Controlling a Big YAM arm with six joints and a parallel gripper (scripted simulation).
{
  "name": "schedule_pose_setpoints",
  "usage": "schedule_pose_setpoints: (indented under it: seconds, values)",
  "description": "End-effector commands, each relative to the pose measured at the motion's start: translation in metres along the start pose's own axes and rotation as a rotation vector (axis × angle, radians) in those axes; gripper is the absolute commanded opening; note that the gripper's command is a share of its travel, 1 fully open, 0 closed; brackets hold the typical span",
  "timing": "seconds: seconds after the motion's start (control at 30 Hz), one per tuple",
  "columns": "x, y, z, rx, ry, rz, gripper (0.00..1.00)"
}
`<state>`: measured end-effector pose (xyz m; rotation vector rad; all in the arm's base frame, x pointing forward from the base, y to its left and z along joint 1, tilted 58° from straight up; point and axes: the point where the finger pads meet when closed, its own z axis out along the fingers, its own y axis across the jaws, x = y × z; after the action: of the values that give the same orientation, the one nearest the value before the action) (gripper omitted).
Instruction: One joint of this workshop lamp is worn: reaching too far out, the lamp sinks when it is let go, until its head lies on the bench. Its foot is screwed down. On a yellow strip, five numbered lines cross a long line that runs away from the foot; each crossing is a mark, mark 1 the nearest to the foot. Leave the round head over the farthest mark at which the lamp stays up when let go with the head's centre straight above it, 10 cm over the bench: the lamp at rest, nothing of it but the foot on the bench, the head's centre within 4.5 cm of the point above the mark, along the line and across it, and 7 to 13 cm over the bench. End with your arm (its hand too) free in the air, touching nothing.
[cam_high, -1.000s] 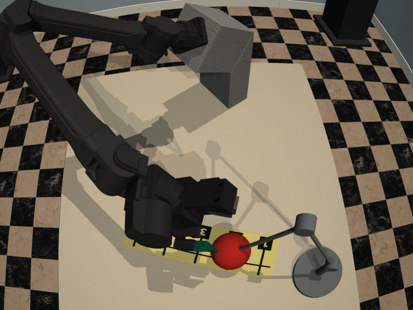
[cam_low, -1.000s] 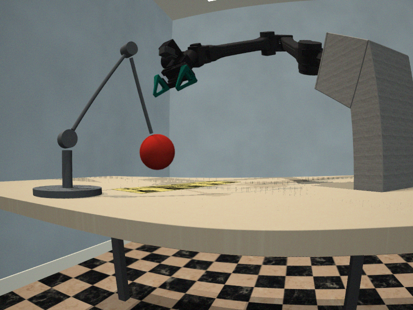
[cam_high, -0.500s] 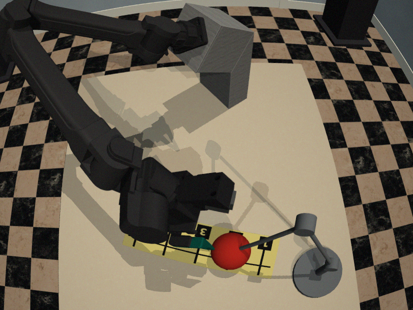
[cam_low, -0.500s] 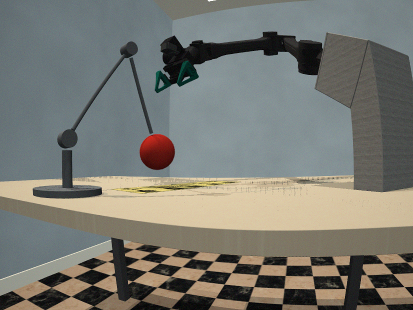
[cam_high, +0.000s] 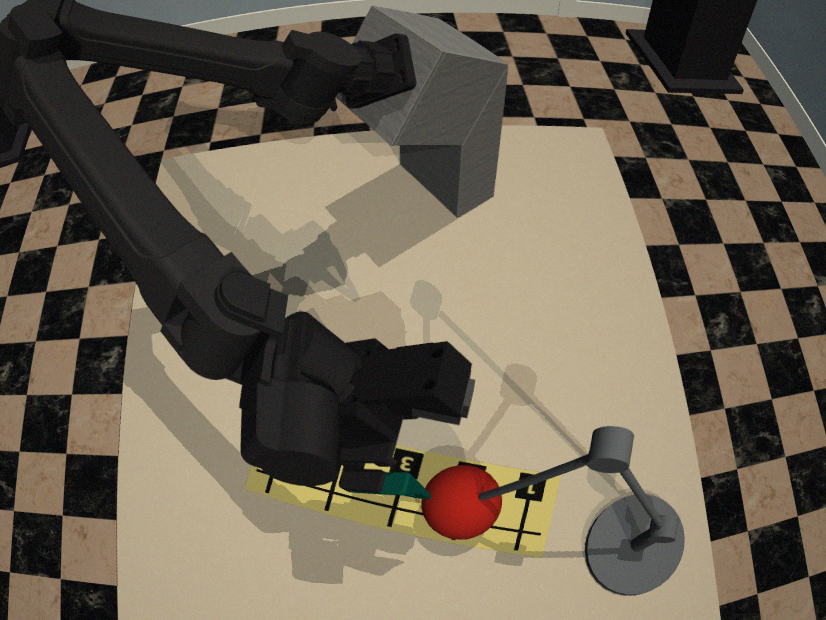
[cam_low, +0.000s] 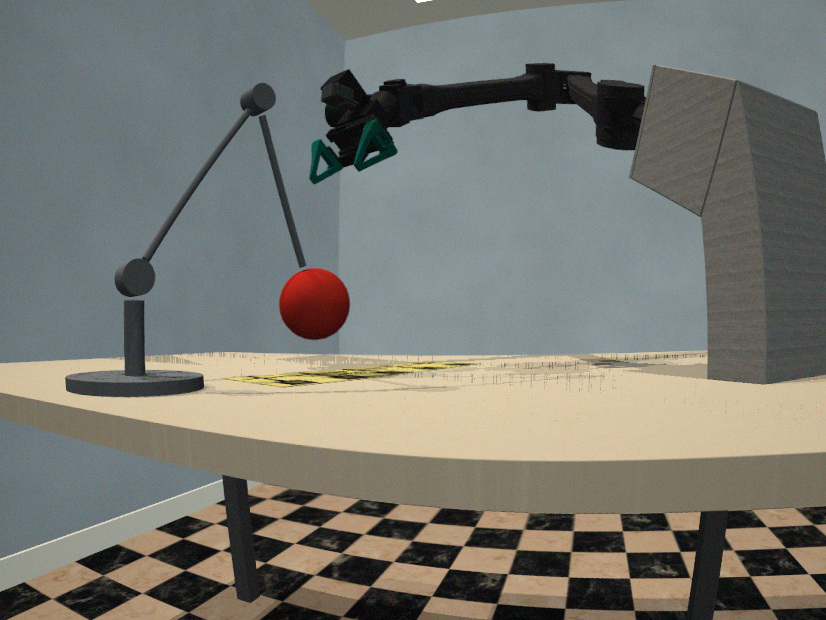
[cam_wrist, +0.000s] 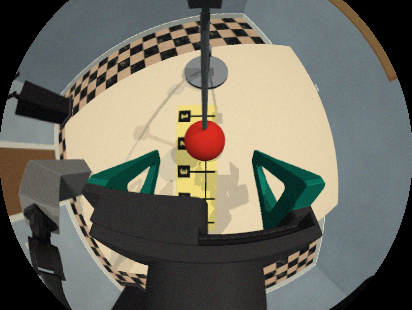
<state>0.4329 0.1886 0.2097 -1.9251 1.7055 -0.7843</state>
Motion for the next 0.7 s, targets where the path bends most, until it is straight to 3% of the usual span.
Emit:
schedule_pose_setpoints:
  seconds: [0.0, 0.67]
  values:
    - [-0.0022, -0.0008, -0.003, 0.004, -0.005, -0.001, 1.0]
    - [-0.0018, -0.002, -0.0022, 0.006, -0.004, 0.0, 1.0]
